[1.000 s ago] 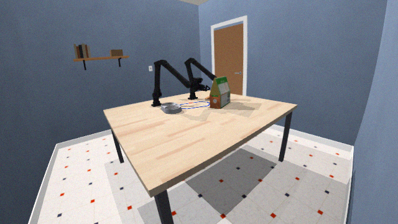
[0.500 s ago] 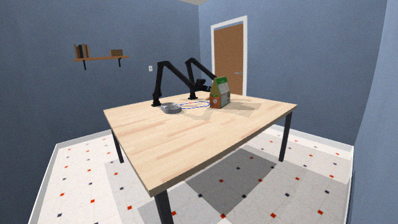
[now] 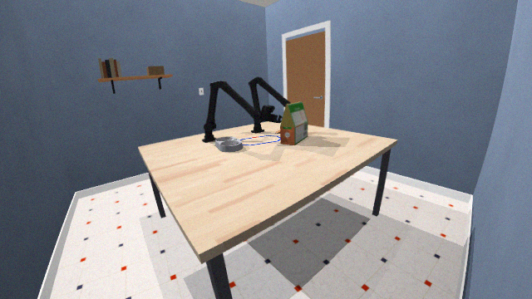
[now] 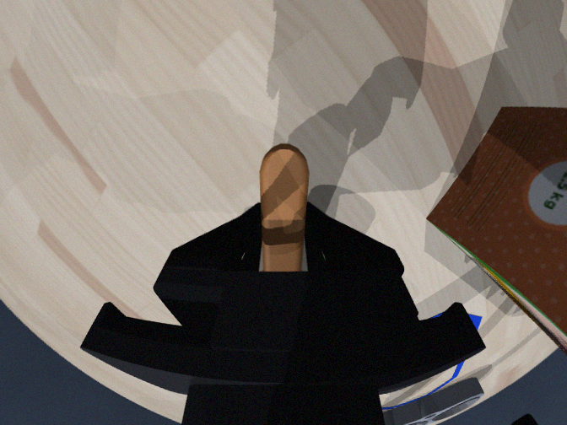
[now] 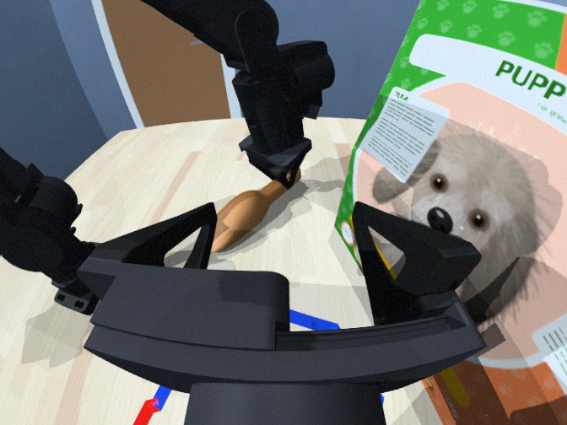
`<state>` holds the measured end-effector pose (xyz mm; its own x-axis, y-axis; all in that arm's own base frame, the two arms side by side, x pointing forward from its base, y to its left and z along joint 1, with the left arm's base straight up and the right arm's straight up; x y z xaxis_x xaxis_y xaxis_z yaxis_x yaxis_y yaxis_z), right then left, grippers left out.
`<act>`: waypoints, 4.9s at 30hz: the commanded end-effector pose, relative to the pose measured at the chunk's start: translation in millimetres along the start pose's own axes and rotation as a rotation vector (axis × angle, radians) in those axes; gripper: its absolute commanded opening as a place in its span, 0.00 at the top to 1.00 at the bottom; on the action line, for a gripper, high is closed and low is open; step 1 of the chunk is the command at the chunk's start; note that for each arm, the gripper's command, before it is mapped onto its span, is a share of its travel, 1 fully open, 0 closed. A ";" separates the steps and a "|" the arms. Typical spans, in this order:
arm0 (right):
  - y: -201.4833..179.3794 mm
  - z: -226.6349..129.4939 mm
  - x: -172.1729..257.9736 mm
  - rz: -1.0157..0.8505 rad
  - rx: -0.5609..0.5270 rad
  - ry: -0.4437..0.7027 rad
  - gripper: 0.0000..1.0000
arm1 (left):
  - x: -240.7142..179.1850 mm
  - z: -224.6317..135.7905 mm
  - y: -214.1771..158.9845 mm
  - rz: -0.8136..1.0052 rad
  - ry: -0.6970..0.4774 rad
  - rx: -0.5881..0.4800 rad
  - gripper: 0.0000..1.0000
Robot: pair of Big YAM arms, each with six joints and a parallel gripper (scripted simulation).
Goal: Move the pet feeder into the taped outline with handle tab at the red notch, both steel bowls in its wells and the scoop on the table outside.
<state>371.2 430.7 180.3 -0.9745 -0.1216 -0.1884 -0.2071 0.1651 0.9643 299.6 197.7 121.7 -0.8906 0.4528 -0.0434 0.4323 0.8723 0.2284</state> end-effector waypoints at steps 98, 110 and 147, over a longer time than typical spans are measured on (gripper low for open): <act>-12.6 -328.8 143.0 0.745 0.806 -1.016 0.00 | -97.8 -310.3 -283.8 1.782 -1.464 -0.200 0.00; -22.2 -305.2 105.0 1.217 0.953 -1.048 0.63 | -83.9 -307.0 -290.1 1.781 -1.516 -0.154 0.00; -76.8 -283.0 88.0 1.491 1.159 -1.040 0.80 | -85.7 -315.0 -288.0 1.782 -1.527 -0.177 0.00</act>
<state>316.9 127.3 141.8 -0.0394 0.9992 -0.0045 0.9992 0.0394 -0.0023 205.9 -149.4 361.6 0.9324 0.3027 -0.1976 0.3033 -0.3575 0.8833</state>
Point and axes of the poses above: on each arm, the point where the finger pads meet when closed, its own z axis out along the fingers, its own x axis across the jaws, y = z × x, the point moved 10 cm from there along -z, back along the fingers, and after that the axes turned 12 degrees about -z, right-handed, at the moved point
